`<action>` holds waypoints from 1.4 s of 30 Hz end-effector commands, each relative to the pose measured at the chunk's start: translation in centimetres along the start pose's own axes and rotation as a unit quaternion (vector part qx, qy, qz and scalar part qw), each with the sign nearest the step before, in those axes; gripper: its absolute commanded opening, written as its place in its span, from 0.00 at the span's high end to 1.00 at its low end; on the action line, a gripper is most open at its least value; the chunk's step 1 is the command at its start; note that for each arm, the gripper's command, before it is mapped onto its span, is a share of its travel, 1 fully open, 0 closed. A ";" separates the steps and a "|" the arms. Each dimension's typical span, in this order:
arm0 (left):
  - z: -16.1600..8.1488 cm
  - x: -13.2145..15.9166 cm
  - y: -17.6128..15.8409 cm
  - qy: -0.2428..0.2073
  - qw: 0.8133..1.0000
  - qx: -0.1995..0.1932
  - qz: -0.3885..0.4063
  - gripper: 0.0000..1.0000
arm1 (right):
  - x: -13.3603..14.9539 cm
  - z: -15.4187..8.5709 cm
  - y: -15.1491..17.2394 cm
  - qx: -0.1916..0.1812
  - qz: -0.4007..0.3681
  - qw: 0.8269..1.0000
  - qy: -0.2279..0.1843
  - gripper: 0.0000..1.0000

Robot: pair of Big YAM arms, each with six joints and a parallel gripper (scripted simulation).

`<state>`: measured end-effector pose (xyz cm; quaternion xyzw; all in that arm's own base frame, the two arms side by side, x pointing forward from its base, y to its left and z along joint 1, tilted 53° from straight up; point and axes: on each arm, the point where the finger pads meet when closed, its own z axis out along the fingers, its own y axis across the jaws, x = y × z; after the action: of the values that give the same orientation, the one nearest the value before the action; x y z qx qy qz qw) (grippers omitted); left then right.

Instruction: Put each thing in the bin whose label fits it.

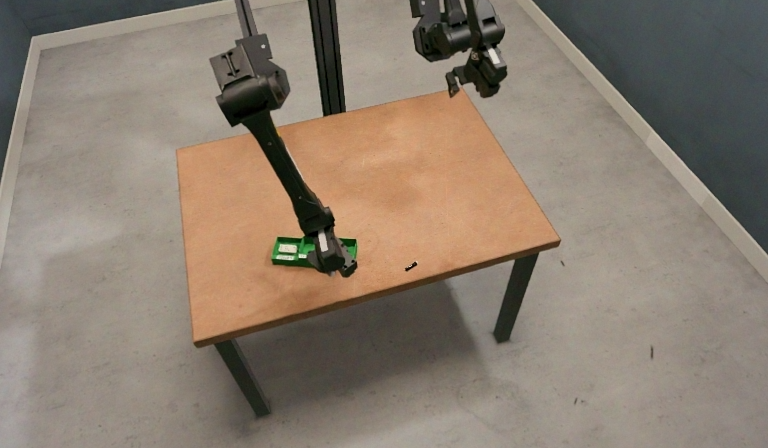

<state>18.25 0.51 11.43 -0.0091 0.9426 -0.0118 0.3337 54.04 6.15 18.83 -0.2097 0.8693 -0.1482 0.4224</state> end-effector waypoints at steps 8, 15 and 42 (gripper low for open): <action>-1.9 -2.0 0.0 -0.024 1.000 -0.001 0.000 0.00 | 3.2 0.3 5.6 -0.004 -0.116 0.993 -0.002 0.90; -1.9 -2.0 0.0 -0.024 1.000 -0.001 0.000 0.00 | 5.3 0.2 8.5 0.000 -0.199 0.980 -0.001 0.90; -1.9 -2.0 0.0 -0.024 1.000 -0.001 0.000 0.00 | 6.0 0.1 8.1 0.006 -0.356 0.935 -0.003 0.90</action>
<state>18.25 0.51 11.43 -0.0091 0.9426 -0.0118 0.3337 48.80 10.92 11.05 -0.5046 0.7378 -0.2875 0.3440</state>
